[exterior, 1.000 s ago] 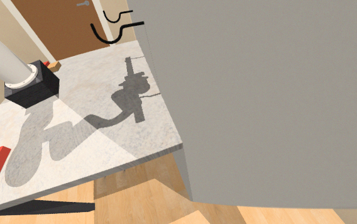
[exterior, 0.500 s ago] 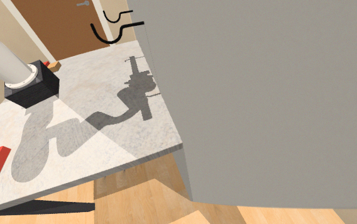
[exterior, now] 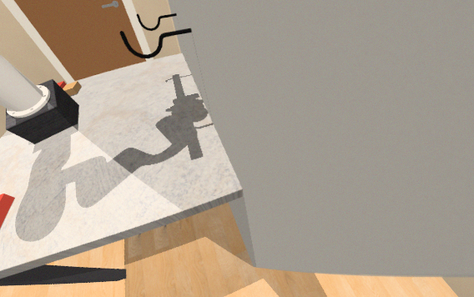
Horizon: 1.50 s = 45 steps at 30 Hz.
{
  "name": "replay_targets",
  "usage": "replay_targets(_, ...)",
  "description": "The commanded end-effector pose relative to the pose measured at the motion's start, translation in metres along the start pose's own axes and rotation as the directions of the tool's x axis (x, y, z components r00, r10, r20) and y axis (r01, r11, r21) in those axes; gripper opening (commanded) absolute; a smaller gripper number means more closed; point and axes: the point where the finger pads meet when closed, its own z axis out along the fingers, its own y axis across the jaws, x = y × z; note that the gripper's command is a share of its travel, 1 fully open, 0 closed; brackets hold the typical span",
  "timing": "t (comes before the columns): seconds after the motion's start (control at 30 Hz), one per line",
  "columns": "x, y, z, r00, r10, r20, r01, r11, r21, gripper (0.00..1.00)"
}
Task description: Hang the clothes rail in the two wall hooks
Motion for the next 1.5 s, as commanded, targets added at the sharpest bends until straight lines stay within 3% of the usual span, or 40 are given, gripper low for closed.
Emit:
replay_targets(0.0, 0.000, 0.001, -0.002, 1.000, 0.001, -0.001, -0.001, 1.000, -0.004, 0.00)
replay_targets(0.6, 0.000, 0.001, -0.002, 1.000, 0.001, -0.001, -0.001, 1.000, -0.004, 0.00)
replay_targets(1.47, 0.000, 0.001, 0.038, 1.000, 0.001, -0.001, -0.001, 1.000, -0.004, 0.00)
